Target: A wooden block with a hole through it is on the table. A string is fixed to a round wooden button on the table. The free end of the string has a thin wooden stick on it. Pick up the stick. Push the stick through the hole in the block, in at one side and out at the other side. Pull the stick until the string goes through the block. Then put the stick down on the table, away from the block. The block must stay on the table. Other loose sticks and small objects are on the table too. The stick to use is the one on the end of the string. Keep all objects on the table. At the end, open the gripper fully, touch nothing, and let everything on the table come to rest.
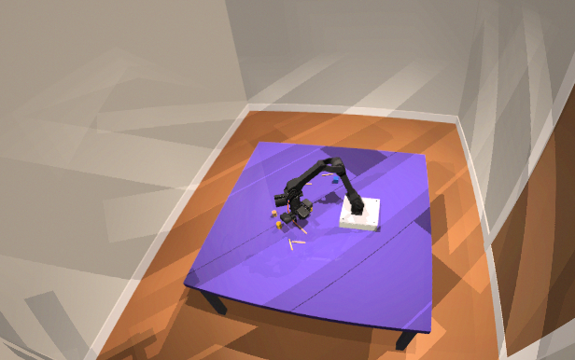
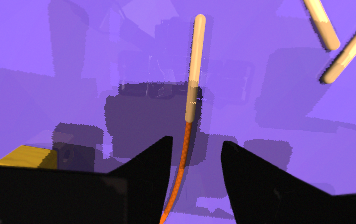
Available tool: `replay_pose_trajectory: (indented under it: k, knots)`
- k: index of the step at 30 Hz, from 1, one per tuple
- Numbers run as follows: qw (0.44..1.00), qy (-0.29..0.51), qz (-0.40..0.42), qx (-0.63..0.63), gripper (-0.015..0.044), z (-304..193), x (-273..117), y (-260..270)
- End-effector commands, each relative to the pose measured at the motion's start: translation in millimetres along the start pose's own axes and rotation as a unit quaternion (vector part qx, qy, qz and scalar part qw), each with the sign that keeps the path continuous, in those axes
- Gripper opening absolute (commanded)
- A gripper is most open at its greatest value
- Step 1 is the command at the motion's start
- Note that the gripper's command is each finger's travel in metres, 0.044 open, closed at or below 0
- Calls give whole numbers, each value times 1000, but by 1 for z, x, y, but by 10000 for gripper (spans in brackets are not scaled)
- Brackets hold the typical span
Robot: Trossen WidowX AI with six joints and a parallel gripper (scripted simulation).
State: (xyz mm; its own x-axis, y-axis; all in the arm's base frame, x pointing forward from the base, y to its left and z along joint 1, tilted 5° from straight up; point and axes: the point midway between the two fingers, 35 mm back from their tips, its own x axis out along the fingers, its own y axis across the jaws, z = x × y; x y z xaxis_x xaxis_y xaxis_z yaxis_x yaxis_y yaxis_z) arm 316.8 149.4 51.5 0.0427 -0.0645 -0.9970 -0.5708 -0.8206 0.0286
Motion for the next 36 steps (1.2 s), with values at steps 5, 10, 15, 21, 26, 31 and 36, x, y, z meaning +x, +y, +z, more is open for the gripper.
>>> replay_pose_trajectory:
  k: [5, 10, 15, 21, 26, 31, 36]
  knots:
    - [1000, 0, 1, -2, 122, 0, 2, 0]
    - [1000, 0, 1, -2, 122, 0, 10, 0]
    - [1000, 0, 1, -2, 122, -1, 19, -1]
    - [1000, 0, 1, -2, 122, -1, 28, -1]
    - [1000, 0, 1, -2, 122, -1, 37, -1]
    - [1000, 0, 1, -2, 122, -1, 45, 0]
    - [1000, 0, 1, -2, 122, 0, 53, 0]
